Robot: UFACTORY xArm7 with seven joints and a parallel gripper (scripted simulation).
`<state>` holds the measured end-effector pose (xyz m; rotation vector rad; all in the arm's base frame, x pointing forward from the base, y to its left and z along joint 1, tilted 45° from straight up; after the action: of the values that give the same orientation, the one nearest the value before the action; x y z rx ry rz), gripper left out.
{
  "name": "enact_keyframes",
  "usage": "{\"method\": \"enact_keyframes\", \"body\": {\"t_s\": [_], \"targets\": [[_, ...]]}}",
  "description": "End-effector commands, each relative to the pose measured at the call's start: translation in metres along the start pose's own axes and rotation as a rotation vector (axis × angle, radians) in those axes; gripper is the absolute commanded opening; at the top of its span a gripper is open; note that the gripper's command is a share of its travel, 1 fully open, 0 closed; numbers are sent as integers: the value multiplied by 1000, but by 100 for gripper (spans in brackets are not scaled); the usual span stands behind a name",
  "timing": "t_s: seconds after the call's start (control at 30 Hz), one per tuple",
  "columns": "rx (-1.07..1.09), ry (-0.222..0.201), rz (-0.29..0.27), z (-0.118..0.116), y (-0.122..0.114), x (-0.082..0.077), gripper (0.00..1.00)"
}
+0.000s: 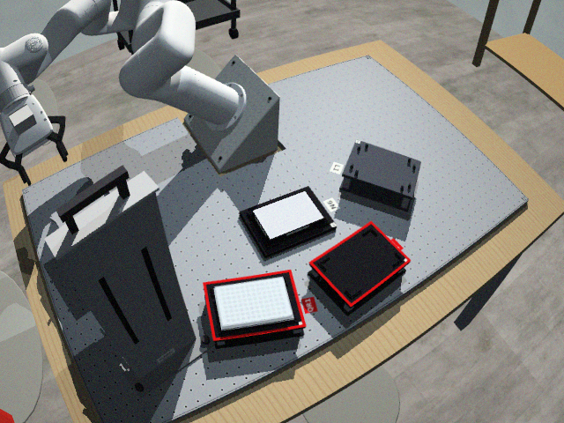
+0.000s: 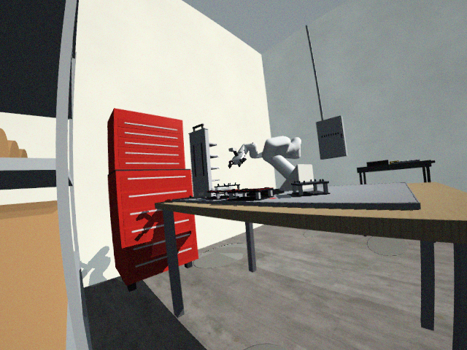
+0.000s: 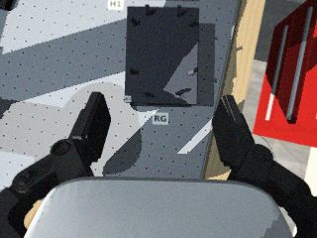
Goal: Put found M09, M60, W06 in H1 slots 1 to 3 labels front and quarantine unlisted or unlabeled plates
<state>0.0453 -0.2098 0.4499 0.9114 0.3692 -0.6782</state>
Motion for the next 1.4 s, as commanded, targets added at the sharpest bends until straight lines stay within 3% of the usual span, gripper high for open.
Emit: {"method": "enact_keyframes", "body": {"t_s": [0.0,0.27,0.33,0.83,0.9,1.37], "targets": [[-1,-19,-76,-1,5,-1,100],[-1,-49,-205,-2,13,0,100],[-1,-49,-205,-2,13,0,100],[-1,-106,-448,-6,27,5,100],[-1,-106,-448,-6,27,5,100],[-1,-158,-675,-8,38,13,100]]}}
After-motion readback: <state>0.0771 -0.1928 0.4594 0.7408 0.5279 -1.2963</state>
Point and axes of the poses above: the point where the finger pads meet when closed, its own x axis out along the fingers, its own z axis across the jaws, y = z × x, the point moved 6 cm from there along -x, back along the fingers, and after that the axes turned 13 degrees about x, right-handed, at the moved point
